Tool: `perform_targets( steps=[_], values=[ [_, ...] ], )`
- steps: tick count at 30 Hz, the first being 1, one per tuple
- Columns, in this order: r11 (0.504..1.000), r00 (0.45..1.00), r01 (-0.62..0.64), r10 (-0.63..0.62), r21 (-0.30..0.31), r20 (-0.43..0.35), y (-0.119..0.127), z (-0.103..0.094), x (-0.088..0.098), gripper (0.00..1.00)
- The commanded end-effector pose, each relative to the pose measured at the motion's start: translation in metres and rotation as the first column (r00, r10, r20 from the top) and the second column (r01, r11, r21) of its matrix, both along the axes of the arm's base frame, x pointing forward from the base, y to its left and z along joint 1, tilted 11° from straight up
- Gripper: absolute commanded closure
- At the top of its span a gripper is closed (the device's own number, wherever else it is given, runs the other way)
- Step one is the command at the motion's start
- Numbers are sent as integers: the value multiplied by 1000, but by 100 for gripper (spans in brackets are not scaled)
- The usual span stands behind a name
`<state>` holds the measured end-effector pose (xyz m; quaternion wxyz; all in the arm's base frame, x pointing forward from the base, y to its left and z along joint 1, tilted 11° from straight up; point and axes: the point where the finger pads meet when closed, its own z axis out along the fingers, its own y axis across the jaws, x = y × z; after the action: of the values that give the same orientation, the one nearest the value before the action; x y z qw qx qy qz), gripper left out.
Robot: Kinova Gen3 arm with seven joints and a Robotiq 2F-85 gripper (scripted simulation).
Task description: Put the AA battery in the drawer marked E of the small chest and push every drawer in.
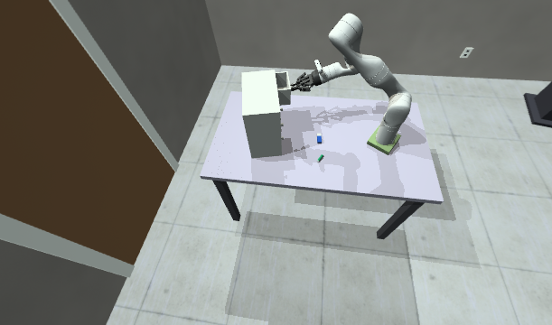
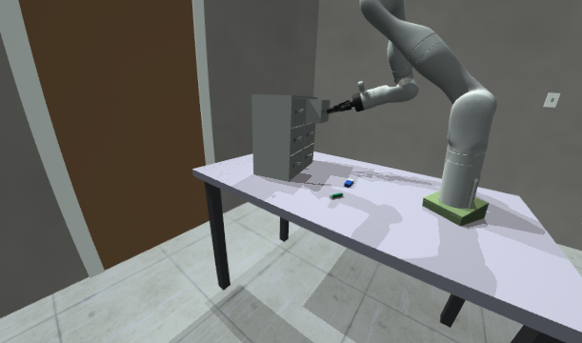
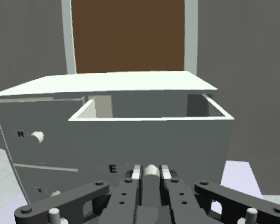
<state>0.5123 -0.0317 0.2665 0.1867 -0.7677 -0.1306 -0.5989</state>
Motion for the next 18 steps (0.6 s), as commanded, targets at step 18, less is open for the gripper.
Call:
perform_targets(
  steps=[18],
  values=[
    [1000,1000,1,-1,0,2,-1,1,0,67]
  ],
)
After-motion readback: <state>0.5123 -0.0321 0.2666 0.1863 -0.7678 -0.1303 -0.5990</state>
